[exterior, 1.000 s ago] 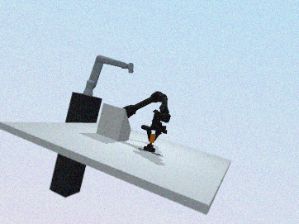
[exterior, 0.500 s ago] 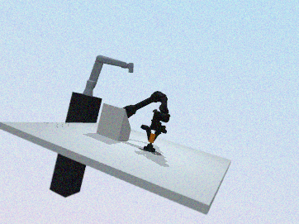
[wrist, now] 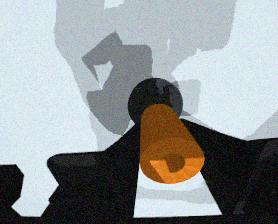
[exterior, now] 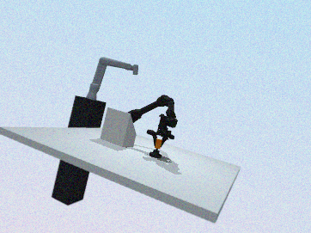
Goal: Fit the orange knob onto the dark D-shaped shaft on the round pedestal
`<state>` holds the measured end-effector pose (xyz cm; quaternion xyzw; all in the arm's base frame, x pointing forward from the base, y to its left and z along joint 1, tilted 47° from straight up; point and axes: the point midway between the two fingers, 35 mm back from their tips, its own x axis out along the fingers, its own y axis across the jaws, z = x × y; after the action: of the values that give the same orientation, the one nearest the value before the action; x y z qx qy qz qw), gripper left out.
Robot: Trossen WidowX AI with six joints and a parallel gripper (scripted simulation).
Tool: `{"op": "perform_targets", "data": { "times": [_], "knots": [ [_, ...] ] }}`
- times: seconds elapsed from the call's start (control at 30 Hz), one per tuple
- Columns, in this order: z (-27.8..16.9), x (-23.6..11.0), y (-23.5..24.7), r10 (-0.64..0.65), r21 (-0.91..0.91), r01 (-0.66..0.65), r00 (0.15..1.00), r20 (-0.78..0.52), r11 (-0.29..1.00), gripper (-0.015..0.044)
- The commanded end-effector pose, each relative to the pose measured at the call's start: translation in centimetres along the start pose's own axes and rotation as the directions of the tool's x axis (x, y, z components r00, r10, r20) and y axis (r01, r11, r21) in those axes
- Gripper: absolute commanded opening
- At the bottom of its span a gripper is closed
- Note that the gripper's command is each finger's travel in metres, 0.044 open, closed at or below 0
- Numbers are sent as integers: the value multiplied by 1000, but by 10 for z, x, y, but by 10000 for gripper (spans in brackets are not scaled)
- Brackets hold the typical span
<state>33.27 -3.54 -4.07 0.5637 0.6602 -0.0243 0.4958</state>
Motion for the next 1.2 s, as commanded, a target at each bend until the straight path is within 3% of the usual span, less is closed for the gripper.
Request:
{"op": "perform_targets", "data": {
  "times": [0.0,0.5,0.73,1.17],
  "knots": [
    [1,1,0,2,13,-2,1000,3,1000,0],
    [-2,-4,-3,2,13,-2,1000,3,1000,0],
    [-1,-5,-2,2,211,-3,1000,3,978,0],
    [1,-2,-2,2,221,-3,1000,3,975,0]
  ]
}}
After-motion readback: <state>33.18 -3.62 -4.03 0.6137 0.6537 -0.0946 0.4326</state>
